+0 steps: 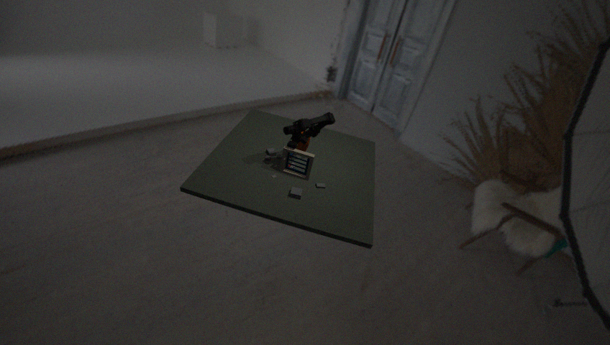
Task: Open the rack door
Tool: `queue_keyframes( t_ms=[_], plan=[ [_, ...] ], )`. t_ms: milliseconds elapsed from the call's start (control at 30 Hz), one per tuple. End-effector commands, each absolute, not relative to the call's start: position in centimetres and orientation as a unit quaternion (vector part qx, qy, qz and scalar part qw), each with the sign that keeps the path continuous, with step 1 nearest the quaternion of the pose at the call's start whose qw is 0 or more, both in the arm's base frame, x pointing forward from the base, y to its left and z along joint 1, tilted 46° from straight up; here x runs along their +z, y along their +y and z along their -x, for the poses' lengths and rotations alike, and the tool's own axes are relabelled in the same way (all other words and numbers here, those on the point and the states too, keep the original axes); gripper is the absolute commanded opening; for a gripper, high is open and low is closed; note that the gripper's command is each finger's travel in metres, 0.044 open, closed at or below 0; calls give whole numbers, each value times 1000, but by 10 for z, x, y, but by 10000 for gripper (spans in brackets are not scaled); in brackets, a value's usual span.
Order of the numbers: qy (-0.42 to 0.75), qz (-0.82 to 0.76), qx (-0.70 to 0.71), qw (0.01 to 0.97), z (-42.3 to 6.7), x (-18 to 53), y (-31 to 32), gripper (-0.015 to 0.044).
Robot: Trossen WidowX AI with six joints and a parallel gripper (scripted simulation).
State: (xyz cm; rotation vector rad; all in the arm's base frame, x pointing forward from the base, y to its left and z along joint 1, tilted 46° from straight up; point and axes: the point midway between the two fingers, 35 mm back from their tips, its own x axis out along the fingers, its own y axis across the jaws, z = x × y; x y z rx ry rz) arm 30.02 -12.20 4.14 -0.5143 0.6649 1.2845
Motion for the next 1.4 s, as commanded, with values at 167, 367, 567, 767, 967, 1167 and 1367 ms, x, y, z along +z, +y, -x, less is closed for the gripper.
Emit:
queue_keyframes(
  t_ms=[167, 367, 567, 767, 967, 1167, 1367],
  plan=[
    [360, 154, 547, 740, -288, 46, -115, 23],
    [395, 106, 522, 748, -278, 50, -109, 23],
    [426, 59, 497, 753, -267, 56, -100, 23],
    [453, 18, 474, 755, -256, 63, -91, 23],
    [475, -19, 451, 755, -247, 71, -81, 23],
    [496, -56, 428, 753, -240, 79, -71, 23],
    [516, -92, 404, 749, -234, 88, -61, 23]
  ],
)
